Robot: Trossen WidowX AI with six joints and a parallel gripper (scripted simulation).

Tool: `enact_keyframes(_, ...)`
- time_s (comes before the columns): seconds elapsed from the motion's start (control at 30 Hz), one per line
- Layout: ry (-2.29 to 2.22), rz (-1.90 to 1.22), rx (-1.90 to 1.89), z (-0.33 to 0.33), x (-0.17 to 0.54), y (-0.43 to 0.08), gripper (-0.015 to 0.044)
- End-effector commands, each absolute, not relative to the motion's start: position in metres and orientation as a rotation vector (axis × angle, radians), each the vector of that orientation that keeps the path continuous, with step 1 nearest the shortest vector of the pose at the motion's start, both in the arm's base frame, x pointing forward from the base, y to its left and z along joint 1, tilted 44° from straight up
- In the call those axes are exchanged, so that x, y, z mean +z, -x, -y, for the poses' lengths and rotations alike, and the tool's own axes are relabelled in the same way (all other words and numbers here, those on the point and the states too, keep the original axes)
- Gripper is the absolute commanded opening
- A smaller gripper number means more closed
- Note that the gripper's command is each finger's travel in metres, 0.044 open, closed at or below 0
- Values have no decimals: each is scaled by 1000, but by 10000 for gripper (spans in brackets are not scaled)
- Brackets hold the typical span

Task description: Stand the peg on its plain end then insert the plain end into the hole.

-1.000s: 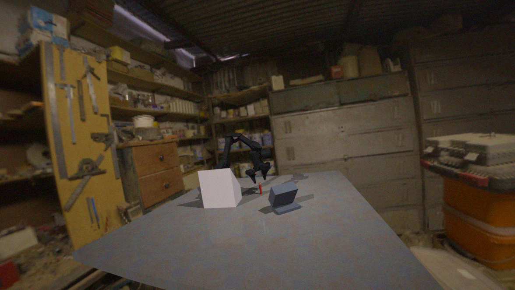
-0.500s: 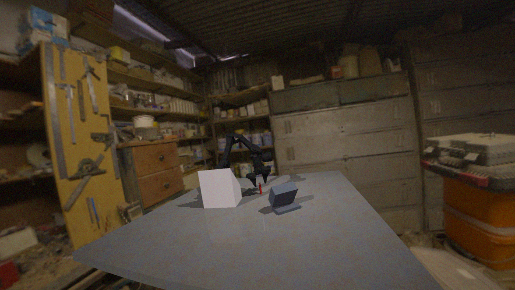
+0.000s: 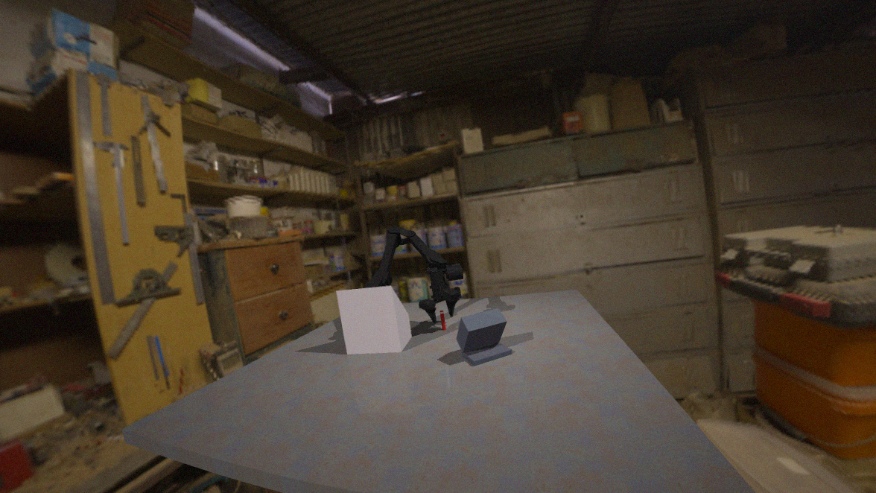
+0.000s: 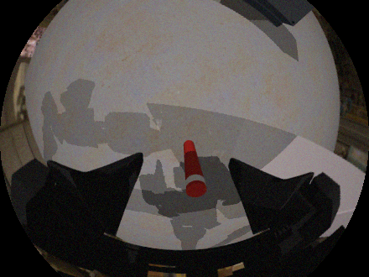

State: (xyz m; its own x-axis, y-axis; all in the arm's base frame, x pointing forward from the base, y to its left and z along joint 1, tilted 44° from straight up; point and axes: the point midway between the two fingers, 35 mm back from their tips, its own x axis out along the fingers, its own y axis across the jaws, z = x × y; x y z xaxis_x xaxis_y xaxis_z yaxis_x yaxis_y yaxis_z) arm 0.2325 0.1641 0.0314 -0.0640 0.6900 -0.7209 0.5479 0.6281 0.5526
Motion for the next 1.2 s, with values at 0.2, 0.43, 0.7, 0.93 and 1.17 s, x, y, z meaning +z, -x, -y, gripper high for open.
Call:
enact_keyframes(0.2,-1015,-1733,156,-165,30,-232,335)
enact_keyframes(0.43,-1015,-1733,156,-165,30,-232,151)
enact_keyframes(0.7,-1015,-1733,156,-165,30,-232,39)
enact_keyframes(0.93,-1013,-1733,154,-160,34,-233,0)
enact_keyframes(1.17,-1010,-1735,145,-140,51,-238,0)
